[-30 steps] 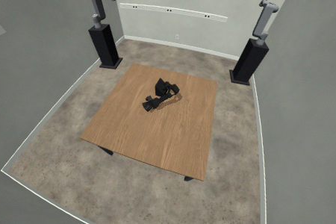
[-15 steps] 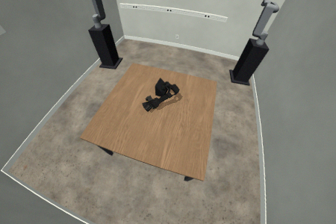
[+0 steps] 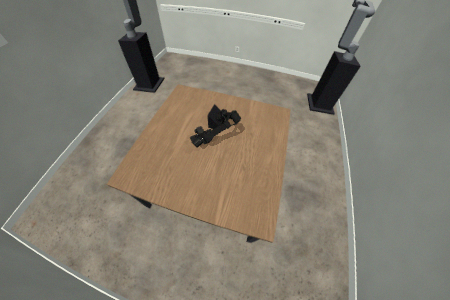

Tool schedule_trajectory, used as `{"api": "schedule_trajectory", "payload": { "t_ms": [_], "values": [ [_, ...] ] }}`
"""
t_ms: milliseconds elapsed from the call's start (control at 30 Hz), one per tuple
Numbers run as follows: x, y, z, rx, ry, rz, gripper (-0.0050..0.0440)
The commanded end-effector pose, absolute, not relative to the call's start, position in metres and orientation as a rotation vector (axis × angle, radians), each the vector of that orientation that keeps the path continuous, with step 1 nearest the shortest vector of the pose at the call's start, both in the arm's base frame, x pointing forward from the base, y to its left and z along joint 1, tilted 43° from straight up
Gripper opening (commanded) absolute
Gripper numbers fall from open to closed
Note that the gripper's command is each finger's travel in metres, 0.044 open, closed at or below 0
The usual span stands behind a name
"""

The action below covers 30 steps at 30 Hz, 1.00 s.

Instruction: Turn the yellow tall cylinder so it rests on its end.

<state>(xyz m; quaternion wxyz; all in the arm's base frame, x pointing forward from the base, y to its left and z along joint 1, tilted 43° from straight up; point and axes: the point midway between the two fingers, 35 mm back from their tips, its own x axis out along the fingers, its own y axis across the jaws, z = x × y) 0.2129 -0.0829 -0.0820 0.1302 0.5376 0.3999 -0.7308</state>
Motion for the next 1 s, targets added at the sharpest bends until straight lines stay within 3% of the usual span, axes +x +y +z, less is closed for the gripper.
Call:
{"api": "schedule_trajectory", "payload": {
  "t_ms": [0, 600, 967],
  "values": [
    [0.218, -0.092, -0.072, 1.577, 1.137, -2.104, 0.0125],
    [0.211, -0.092, -0.073, 1.763, 1.197, -2.021, 0.0125],
    [0.198, -0.097, -0.080, 2.473, 1.342, -1.530, 0.0125]
  ]
}}
